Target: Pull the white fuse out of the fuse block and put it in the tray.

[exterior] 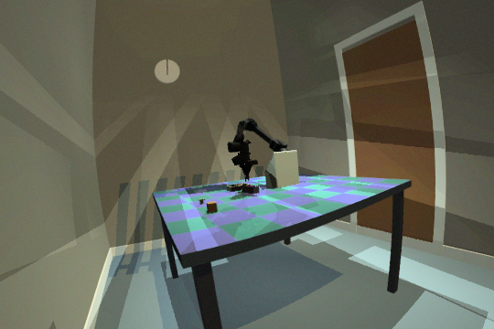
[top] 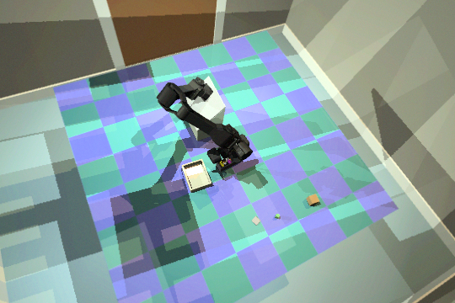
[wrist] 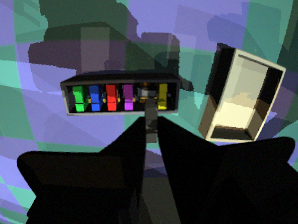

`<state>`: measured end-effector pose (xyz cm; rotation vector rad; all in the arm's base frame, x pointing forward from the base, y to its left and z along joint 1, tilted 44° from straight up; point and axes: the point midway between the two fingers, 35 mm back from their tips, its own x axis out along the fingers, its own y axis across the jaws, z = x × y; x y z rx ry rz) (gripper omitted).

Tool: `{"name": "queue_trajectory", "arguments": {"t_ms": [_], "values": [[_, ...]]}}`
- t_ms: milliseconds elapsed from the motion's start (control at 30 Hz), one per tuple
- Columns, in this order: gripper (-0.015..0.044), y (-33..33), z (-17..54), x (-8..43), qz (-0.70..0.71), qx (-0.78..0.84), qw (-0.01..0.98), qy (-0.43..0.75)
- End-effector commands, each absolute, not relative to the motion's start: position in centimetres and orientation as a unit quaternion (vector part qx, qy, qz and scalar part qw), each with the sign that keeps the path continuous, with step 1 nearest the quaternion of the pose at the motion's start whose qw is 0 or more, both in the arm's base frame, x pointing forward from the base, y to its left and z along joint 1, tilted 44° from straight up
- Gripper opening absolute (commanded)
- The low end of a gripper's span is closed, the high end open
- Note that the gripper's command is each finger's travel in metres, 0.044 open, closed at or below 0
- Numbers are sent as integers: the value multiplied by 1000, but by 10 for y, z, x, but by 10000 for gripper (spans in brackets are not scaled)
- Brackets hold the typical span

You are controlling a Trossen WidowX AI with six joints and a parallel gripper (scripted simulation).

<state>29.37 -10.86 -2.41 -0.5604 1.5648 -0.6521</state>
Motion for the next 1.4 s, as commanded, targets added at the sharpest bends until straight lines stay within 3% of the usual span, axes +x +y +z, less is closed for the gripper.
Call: {"name": "queue_trajectory", "arguments": {"t_ms": [0, 600, 1367], "values": [[0, -120, -13, 296, -285, -239, 629, 683], [0, -212, 79, 276, -289, -243, 627, 681], [0, -235, 58, 273, -289, -244, 627, 681]]}}
